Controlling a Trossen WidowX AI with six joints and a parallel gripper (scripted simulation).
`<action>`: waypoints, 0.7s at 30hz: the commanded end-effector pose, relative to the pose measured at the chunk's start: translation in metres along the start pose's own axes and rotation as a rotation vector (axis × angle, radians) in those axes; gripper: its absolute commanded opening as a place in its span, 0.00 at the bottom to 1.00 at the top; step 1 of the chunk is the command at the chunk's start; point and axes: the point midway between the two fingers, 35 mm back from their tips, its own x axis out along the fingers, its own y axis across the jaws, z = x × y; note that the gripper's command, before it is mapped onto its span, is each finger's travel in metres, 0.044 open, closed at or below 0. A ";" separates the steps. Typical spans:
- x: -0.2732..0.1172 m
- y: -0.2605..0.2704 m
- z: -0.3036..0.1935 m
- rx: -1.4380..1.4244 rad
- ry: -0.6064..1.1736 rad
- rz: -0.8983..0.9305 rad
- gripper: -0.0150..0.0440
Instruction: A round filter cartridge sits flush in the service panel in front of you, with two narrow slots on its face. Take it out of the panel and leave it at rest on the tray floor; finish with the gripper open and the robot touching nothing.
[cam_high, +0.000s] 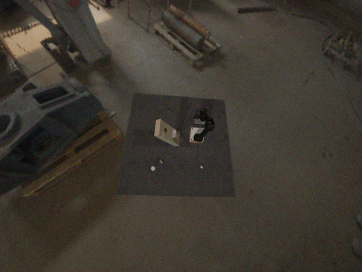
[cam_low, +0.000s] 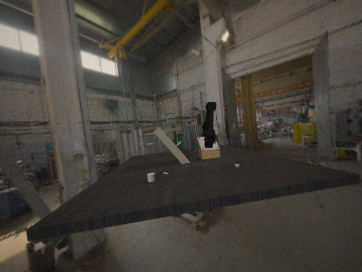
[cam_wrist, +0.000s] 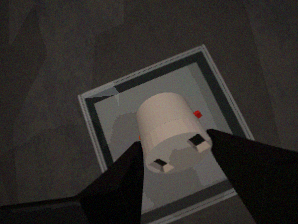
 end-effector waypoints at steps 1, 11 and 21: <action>0.012 -0.001 -0.005 -0.003 -0.012 -0.006 0.25; 0.022 0.000 -0.015 0.001 0.000 0.000 0.48; 0.022 0.000 -0.015 0.001 0.000 0.000 0.92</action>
